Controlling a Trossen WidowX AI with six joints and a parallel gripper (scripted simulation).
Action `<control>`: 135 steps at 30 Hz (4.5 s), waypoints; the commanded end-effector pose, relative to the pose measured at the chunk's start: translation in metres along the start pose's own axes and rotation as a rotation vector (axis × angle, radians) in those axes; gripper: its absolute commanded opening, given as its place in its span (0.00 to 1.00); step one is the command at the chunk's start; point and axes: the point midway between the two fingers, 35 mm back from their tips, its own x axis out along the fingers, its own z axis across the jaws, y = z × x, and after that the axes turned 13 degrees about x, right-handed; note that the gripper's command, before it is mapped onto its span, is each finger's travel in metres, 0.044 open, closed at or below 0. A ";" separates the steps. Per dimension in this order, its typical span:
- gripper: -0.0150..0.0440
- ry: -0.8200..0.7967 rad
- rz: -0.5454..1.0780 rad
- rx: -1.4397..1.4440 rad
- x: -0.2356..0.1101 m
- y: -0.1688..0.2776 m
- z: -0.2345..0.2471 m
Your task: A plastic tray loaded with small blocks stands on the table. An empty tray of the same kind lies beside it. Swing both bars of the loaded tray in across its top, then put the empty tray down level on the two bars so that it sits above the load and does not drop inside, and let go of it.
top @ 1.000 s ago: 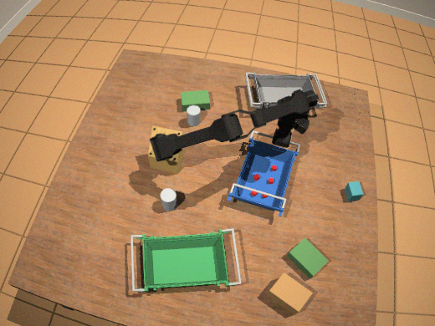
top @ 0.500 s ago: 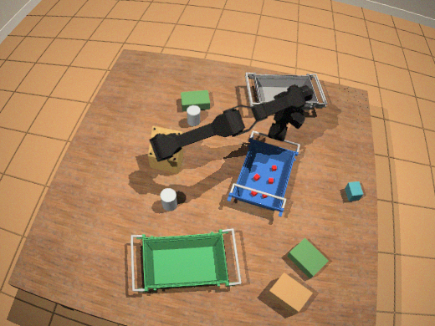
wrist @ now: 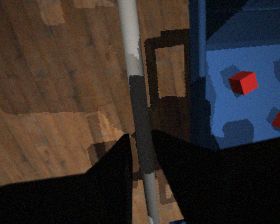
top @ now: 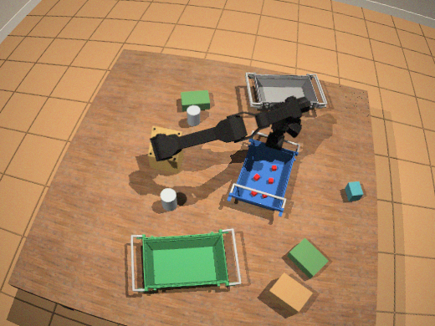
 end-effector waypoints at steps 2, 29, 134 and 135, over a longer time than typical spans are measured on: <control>0.40 0.004 -0.003 -0.006 0.000 0.000 -0.002; 0.40 0.007 -0.003 -0.007 -0.011 -0.017 -0.073; 0.65 0.003 -0.009 -0.010 -0.061 -0.017 -0.066; 0.70 0.003 -0.009 -0.010 -0.069 -0.018 -0.065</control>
